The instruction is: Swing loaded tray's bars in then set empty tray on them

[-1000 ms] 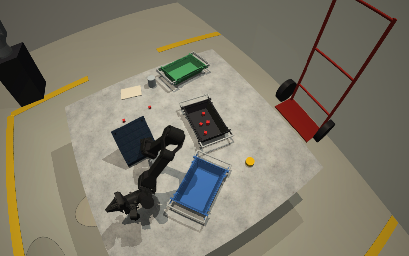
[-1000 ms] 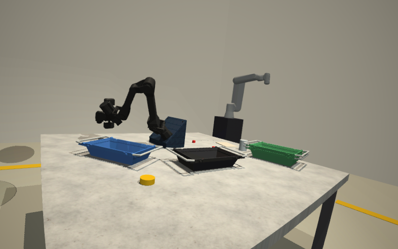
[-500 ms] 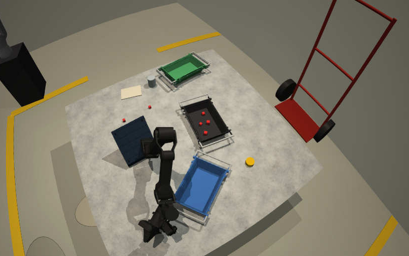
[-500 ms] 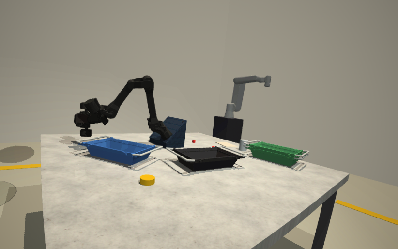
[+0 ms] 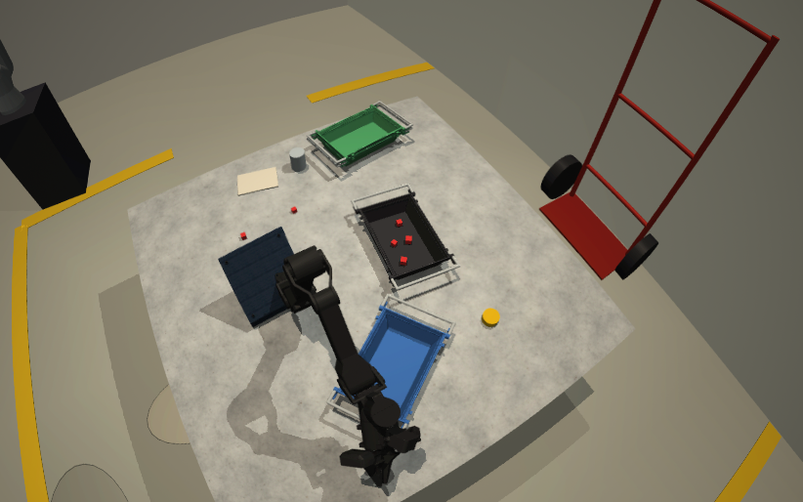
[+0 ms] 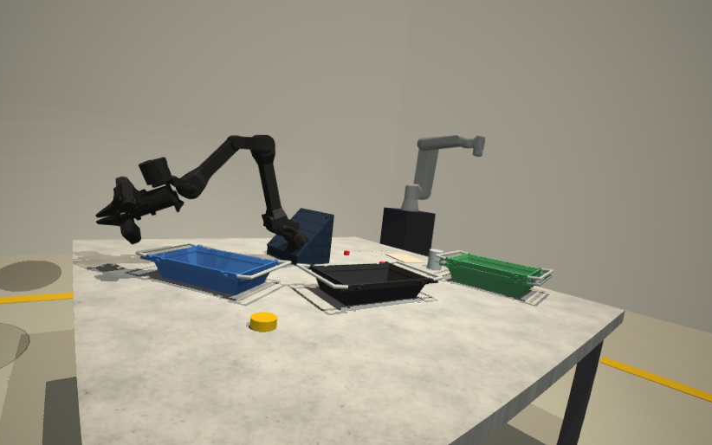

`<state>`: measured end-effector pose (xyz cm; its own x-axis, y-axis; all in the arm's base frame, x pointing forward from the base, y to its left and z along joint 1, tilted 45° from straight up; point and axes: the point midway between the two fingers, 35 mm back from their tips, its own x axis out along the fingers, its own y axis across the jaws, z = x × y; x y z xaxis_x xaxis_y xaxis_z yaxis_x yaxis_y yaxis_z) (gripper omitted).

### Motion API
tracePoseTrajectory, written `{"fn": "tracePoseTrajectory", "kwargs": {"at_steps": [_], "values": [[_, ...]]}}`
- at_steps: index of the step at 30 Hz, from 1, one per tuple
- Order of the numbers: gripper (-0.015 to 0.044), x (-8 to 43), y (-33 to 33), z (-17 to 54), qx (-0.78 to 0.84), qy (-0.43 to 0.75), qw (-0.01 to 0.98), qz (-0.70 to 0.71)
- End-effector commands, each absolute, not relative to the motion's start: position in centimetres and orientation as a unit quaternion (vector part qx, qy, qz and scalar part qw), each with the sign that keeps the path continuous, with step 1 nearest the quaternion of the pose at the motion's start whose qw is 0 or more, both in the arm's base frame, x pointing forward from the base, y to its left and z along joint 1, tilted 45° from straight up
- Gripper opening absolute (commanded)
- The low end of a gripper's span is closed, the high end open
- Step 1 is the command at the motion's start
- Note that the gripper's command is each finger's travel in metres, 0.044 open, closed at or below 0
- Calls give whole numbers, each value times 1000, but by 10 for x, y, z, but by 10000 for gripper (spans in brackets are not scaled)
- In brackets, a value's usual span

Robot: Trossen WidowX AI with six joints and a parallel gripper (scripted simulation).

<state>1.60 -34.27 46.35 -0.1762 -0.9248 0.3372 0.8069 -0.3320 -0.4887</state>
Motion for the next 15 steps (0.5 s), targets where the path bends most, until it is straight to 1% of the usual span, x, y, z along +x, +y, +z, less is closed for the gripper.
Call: {"fn": "tracePoseTrajectory", "kwargs": {"at_steps": [1, 5, 10, 15], "values": [[83, 53, -339, 472, -284, 57, 624, -725], [83, 88, -350, 457, -251, 70, 668, -697], [83, 162, -355, 426, -190, 109, 742, -634], [83, 240, -338, 392, -147, 162, 799, -560]]}}
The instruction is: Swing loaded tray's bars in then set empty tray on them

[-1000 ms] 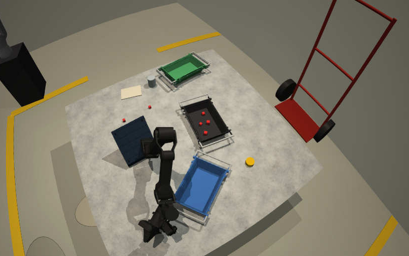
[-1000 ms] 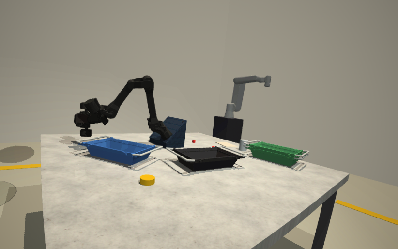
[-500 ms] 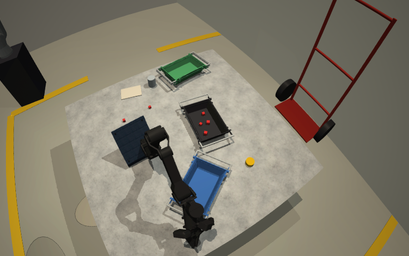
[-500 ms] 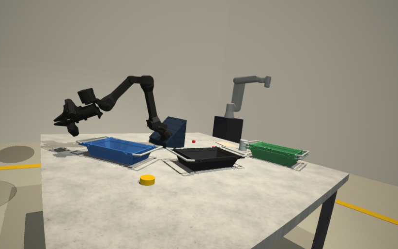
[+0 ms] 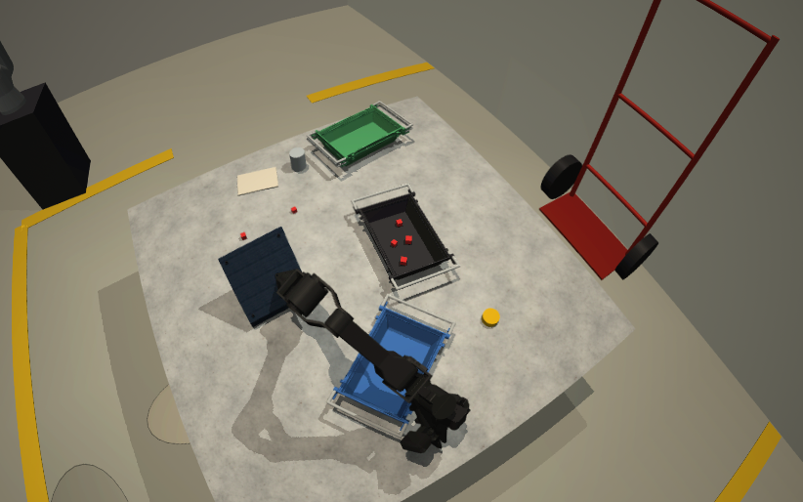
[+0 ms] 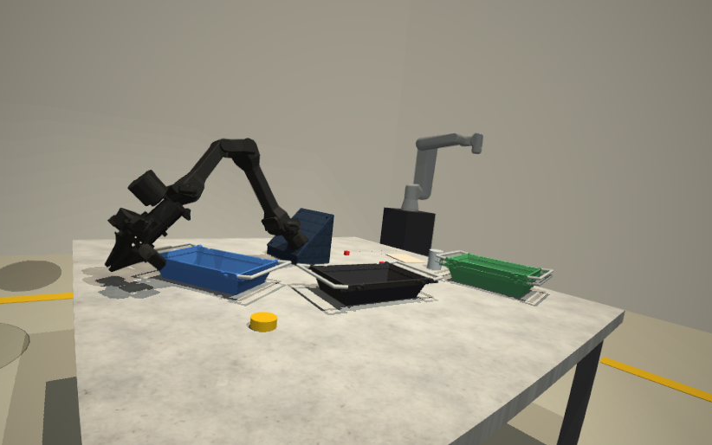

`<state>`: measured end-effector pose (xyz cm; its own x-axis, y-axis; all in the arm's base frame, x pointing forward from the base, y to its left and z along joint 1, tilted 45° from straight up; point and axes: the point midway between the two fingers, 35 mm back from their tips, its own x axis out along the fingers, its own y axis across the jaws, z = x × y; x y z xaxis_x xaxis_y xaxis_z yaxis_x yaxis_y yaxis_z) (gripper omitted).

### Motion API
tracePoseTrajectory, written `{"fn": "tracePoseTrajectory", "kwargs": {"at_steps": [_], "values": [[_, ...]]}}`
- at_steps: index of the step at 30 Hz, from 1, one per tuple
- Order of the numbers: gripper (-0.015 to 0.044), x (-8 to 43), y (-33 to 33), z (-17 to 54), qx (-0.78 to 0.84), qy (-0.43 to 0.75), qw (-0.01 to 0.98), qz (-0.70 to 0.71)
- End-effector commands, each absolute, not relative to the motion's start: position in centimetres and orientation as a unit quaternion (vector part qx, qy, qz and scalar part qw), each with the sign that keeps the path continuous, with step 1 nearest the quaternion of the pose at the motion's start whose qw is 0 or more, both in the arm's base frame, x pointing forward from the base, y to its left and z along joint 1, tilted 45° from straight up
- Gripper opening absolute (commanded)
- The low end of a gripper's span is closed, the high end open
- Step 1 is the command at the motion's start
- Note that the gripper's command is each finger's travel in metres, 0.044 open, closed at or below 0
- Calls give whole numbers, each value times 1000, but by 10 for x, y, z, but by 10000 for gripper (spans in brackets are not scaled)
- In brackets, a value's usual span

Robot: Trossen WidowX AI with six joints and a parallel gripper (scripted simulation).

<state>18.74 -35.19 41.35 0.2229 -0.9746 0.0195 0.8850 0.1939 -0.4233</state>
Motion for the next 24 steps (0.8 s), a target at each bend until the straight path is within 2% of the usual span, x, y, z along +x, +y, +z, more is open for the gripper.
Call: {"fn": "tracePoseTrajectory", "kwargs": {"at_steps": [1, 6, 13, 18, 24], "values": [[83, 255, -331, 385, -142, 174, 808, -544], [83, 320, -293, 349, -121, 242, 841, -469], [83, 386, -217, 291, -109, 360, 845, -380], [83, 411, -153, 252, -129, 445, 823, -328], [83, 418, -73, 218, -180, 522, 783, -286]]}}
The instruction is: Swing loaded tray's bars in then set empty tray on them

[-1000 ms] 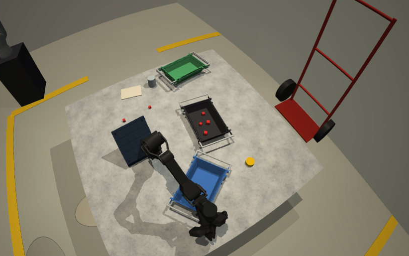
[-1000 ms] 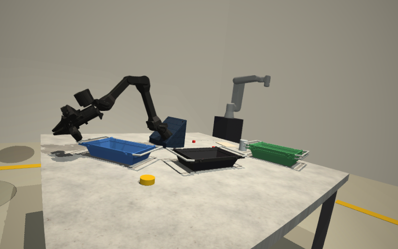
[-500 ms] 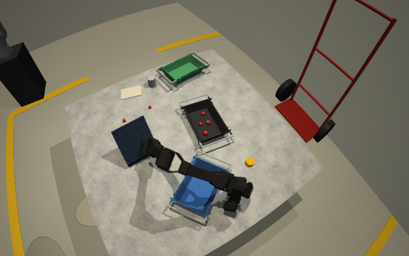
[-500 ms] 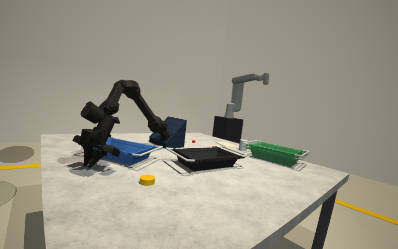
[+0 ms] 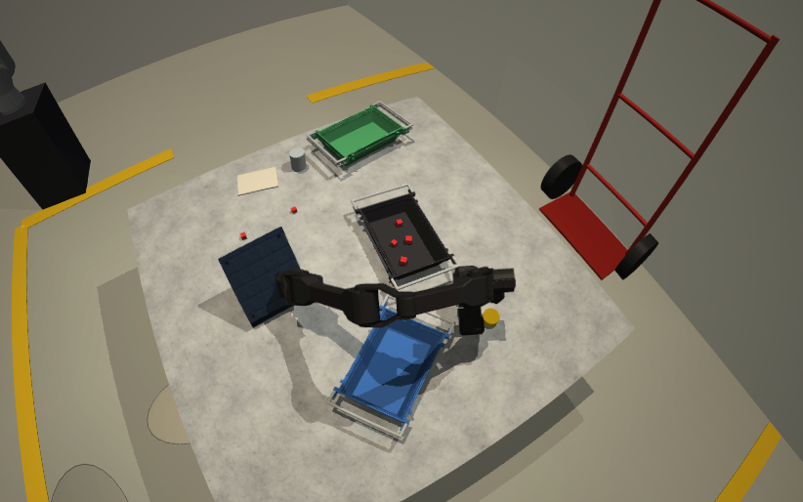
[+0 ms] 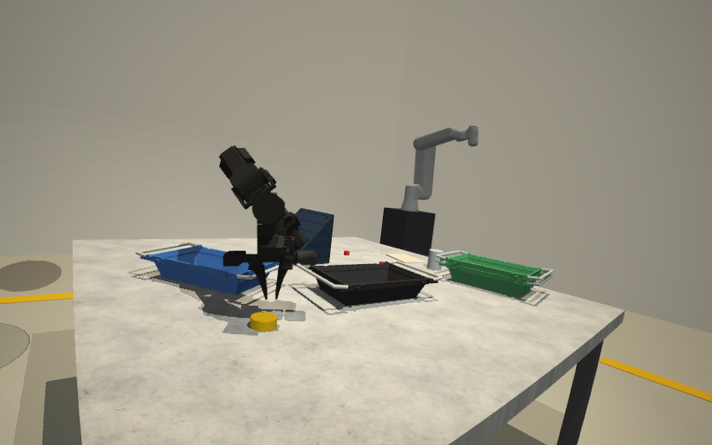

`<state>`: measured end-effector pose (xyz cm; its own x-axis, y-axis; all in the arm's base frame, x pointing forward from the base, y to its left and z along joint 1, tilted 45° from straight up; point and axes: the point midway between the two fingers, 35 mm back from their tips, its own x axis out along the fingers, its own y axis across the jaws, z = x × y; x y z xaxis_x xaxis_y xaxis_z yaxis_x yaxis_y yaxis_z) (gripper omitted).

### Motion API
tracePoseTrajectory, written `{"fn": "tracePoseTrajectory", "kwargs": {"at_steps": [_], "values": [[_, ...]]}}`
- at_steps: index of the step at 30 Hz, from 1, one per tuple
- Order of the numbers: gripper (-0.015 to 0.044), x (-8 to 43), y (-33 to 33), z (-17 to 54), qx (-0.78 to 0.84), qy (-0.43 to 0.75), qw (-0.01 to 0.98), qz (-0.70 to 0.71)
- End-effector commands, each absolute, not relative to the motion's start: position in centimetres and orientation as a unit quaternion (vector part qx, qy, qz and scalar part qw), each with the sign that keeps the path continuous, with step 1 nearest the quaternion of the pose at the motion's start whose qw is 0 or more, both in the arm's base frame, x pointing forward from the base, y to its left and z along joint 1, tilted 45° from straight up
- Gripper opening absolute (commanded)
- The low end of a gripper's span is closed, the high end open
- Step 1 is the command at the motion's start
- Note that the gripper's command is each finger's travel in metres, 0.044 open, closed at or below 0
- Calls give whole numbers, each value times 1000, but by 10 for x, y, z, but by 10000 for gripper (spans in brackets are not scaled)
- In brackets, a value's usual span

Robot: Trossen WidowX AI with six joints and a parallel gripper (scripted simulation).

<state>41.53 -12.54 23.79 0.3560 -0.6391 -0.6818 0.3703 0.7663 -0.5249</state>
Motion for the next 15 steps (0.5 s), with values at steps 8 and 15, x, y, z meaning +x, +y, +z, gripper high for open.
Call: {"fn": "tracePoseTrajectory", "kwargs": {"at_steps": [8, 15], "values": [[83, 409, 12, 192, -289, 584, 720, -239], [83, 409, 12, 191, -289, 584, 720, -239]]}}
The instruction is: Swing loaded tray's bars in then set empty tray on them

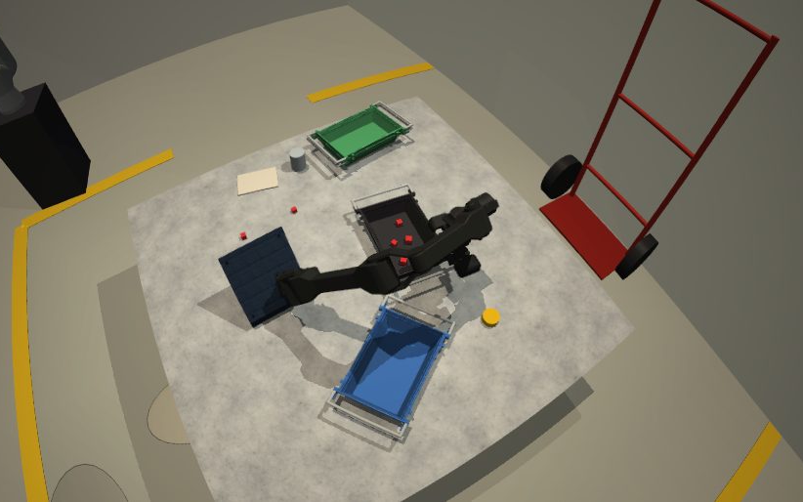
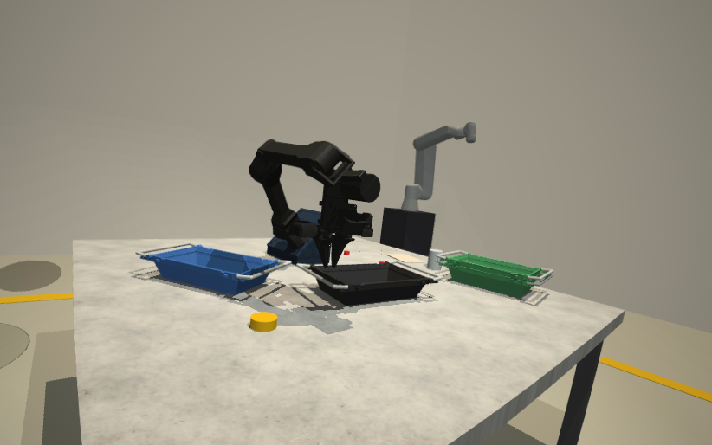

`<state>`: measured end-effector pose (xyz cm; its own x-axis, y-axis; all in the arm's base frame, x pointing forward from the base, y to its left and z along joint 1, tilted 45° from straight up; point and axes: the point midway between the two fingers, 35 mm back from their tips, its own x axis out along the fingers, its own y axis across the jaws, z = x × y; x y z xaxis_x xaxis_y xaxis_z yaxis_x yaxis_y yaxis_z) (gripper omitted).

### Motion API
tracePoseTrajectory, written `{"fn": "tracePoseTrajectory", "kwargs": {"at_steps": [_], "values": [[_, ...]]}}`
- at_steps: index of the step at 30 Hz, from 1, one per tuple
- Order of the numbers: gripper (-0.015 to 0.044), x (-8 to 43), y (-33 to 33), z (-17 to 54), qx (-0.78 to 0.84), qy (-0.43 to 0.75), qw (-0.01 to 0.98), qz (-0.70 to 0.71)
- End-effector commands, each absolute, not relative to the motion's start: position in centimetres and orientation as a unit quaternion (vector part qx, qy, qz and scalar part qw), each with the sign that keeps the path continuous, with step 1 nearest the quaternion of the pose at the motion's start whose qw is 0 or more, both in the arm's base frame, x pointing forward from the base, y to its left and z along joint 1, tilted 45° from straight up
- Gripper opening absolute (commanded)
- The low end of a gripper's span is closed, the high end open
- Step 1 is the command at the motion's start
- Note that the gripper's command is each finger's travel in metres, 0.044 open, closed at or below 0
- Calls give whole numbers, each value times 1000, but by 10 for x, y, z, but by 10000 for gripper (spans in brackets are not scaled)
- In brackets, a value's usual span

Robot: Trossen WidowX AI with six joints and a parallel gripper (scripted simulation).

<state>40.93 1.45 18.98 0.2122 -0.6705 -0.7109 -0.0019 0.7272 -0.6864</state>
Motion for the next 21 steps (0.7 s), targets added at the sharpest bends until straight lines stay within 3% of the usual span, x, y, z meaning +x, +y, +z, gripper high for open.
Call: {"fn": "tracePoseTrajectory", "kwargs": {"at_steps": [1, 21], "values": [[83, 410, 11, 190, -289, 584, 720, -239], [83, 421, -28, 151, -290, 583, 720, -240]]}}
